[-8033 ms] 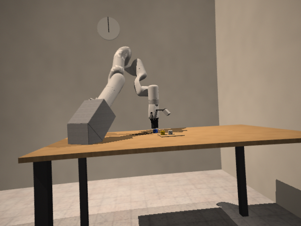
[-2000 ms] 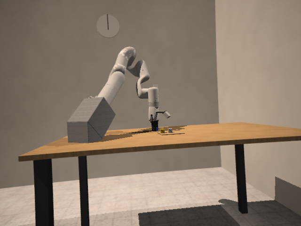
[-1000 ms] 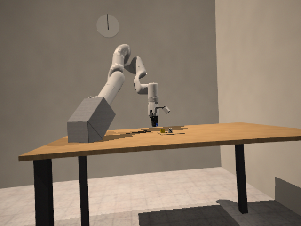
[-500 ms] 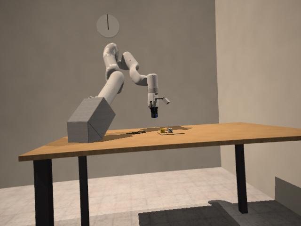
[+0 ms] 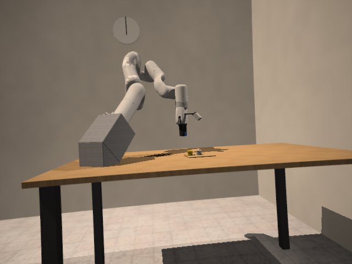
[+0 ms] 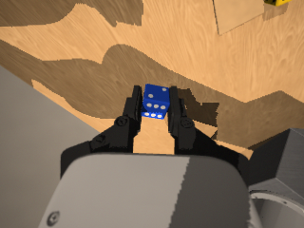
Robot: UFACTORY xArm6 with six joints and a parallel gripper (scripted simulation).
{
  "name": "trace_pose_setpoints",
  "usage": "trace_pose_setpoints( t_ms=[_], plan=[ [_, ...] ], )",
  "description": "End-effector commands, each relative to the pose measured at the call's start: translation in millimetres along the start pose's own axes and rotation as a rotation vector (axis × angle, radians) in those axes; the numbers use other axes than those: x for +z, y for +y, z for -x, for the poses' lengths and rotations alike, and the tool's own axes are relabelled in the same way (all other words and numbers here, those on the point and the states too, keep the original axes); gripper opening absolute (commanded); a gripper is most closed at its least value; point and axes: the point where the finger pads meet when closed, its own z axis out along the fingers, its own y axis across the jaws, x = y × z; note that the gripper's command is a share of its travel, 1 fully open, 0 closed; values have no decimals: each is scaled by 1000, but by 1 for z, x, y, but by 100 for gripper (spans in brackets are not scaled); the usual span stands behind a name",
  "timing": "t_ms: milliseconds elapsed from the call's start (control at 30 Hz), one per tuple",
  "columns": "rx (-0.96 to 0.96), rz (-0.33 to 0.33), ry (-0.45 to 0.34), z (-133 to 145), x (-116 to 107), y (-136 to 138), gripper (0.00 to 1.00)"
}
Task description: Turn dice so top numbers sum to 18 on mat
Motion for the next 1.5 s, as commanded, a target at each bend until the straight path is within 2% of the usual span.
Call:
trace_pose_setpoints(
  t_ms=[0,33,67,100,133,167,200,233,267,300,333,433,567,1167,1467],
  plan=[
    [-126,6,-6,-51,-1,12,21],
    [-126,6,-6,-51,-1,12,21],
    [-166,7,-6,-68,-1,19,21],
    [-166,7,-6,-68,-1,19,21],
    [-208,7,-7,-86,-1,27,21],
    [-208,7,-7,-86,-1,27,21],
    [-248,6,-7,-103,-1,38,21],
    [-248,6,-7,-103,-1,38,21],
    [-286,3,-7,-119,-1,49,21],
    [-286,3,-7,-119,-1,49,21],
    [-321,0,-6,-133,-1,60,21],
    [-321,0,-6,-133,-1,60,21],
    [-407,-11,-1,-166,-1,92,21],
    [-417,-13,0,-170,0,97,21],
    [-417,-13,0,-170,24,96,21]
  ],
)
